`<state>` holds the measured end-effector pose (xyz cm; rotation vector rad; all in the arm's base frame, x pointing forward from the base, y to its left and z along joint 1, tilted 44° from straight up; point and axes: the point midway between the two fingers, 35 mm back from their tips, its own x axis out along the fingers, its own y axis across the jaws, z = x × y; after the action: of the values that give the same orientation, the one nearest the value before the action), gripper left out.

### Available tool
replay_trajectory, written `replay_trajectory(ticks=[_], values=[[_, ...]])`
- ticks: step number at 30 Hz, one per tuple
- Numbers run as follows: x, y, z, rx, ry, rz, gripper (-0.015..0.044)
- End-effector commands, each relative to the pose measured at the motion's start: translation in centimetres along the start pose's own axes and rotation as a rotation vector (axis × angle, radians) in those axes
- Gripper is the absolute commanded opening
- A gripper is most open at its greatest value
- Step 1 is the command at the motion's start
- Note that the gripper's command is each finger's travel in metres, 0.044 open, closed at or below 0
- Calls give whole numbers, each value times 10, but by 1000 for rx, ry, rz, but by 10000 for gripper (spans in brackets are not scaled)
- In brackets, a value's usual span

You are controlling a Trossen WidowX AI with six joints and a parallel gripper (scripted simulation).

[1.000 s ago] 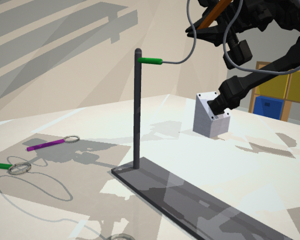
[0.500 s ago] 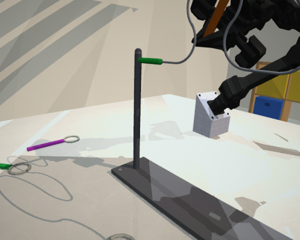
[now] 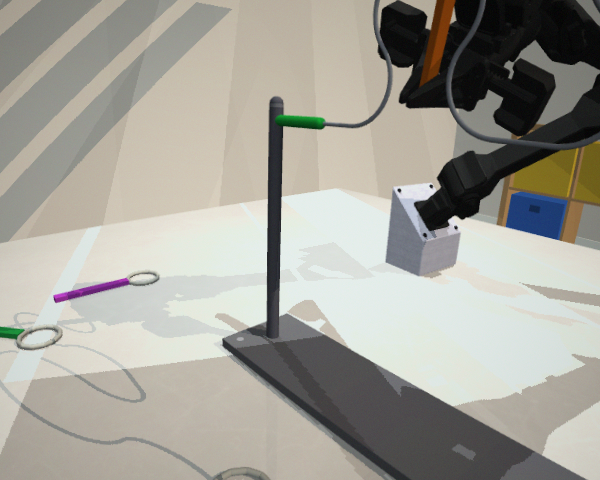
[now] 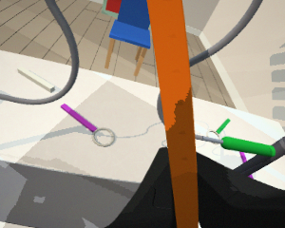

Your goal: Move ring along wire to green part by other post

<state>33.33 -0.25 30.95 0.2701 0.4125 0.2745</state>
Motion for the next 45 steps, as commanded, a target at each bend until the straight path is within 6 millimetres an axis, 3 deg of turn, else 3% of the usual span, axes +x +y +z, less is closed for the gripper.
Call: replay_trajectory(ticks=[1,45], values=[[1,5,-2,72,-4,41,-150],[-7,57,24,889,-111,502,-150]])
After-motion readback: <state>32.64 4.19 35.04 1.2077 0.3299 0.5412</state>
